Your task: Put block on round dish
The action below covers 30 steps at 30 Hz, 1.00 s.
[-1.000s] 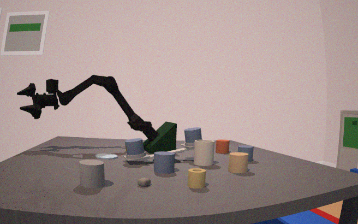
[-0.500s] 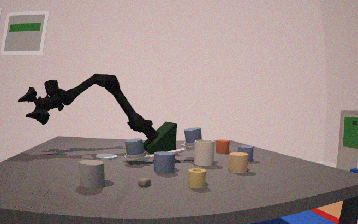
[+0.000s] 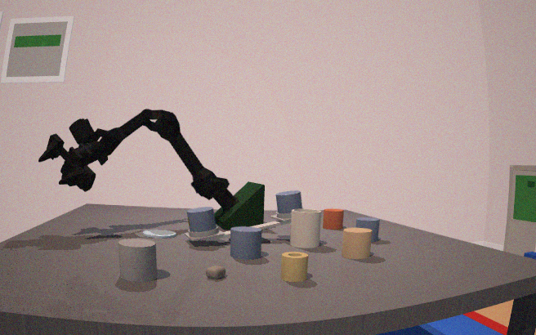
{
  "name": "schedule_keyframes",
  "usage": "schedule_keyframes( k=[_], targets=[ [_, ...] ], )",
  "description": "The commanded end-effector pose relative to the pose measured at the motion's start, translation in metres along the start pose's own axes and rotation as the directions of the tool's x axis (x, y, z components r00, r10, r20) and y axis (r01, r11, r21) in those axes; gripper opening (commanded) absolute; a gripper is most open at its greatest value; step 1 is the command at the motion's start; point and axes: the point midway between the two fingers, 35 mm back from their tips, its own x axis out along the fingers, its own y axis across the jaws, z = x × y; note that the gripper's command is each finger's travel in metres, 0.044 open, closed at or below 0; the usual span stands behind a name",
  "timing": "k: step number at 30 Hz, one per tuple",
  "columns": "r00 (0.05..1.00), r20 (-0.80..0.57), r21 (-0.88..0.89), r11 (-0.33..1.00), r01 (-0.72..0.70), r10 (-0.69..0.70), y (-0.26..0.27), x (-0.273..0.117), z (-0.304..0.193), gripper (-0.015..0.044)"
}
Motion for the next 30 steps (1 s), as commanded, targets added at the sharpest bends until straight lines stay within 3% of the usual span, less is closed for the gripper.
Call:
schedule_keyframes(
  k=[1,15,30],
  targets=[
    [0.998,-0.004,-0.008,0.998,0.064,-0.064,-0.023,0.003,-0.013,0.0440],
    [0.948,-0.044,-0.087,0.947,0.311,-0.315,-0.112,-0.004,-0.077,0.0440],
    [0.825,-0.071,-0.276,0.806,0.524,-0.561,-0.197,-0.046,-0.142,0.0440]
  ],
)
